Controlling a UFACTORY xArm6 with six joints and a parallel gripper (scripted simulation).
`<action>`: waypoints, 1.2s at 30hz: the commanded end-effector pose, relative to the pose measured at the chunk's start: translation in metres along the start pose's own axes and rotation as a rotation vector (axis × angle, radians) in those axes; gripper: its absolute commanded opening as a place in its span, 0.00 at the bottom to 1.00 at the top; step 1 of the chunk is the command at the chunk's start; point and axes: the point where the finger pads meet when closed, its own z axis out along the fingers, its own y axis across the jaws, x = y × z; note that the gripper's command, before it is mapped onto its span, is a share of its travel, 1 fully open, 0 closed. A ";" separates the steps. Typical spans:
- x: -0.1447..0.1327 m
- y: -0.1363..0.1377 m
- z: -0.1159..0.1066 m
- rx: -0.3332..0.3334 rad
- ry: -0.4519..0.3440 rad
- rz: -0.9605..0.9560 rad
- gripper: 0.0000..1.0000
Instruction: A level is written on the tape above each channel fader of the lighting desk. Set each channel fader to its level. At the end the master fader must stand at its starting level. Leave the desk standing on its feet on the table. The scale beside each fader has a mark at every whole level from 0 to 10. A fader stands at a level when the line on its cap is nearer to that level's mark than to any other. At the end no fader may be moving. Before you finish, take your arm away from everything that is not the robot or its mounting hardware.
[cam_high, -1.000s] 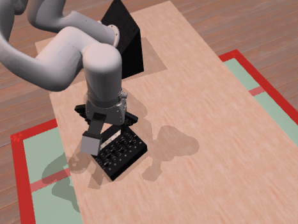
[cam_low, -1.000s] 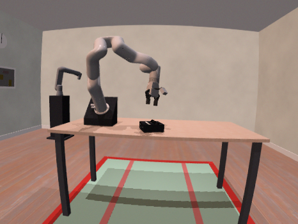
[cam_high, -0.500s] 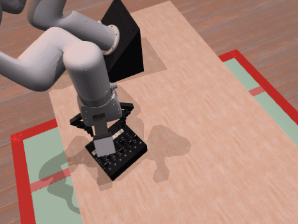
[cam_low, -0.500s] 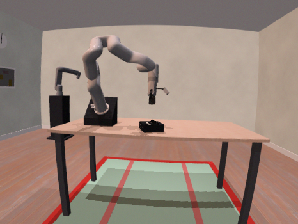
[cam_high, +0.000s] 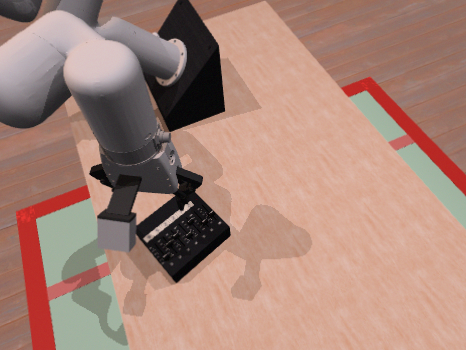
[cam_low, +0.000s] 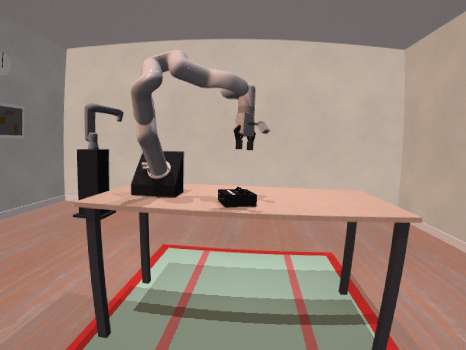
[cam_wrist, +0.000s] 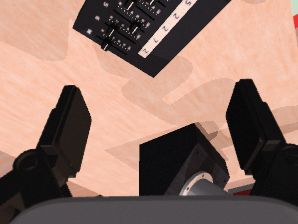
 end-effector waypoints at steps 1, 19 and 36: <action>0.015 0.003 -0.045 -0.045 -0.004 0.276 1.00; 0.007 0.019 -0.162 -0.081 -0.003 0.933 1.00; -0.039 0.046 -0.258 -0.143 0.001 1.532 1.00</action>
